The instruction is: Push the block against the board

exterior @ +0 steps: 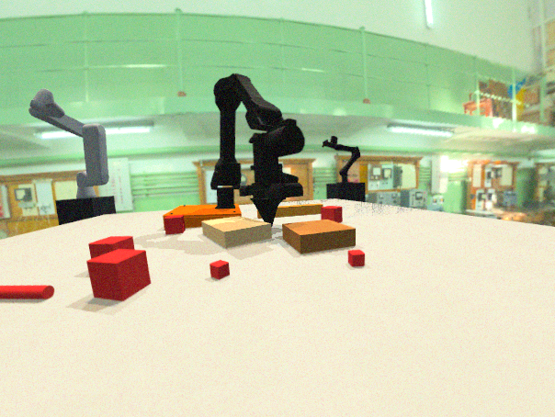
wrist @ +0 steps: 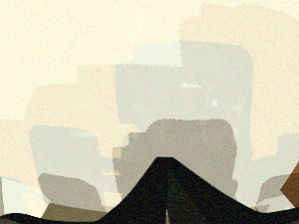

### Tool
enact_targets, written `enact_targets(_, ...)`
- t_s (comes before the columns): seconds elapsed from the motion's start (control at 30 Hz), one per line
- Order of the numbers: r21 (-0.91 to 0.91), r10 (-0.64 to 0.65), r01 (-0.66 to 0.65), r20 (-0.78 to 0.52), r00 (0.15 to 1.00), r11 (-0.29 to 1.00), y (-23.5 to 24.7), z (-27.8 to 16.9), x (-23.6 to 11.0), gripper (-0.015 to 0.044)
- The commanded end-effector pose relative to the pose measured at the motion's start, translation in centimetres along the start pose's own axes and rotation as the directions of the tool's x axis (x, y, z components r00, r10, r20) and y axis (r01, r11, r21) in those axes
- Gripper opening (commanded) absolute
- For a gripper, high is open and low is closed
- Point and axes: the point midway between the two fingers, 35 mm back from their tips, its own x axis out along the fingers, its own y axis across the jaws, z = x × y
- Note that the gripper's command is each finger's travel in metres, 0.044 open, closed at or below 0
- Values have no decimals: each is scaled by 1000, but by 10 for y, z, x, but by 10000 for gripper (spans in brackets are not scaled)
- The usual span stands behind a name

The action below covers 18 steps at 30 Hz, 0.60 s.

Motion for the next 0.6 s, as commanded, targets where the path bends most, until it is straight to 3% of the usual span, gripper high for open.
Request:
enact_targets(0.0, 5, -1, 1, -3, 1000, 1000, 0, 6, 0, 0)
enact_targets(0.23, 0, 0, 0, 1, 1000, 1000, 0, 12, -3, 0)
enact_targets(0.37, 5, -1, 1, -2, 1000, 1000, 0, 12, -52, 0)
enact_targets(0.57, 11, -1, 1, -2, 1000, 1000, 0, 12, -55, 0)
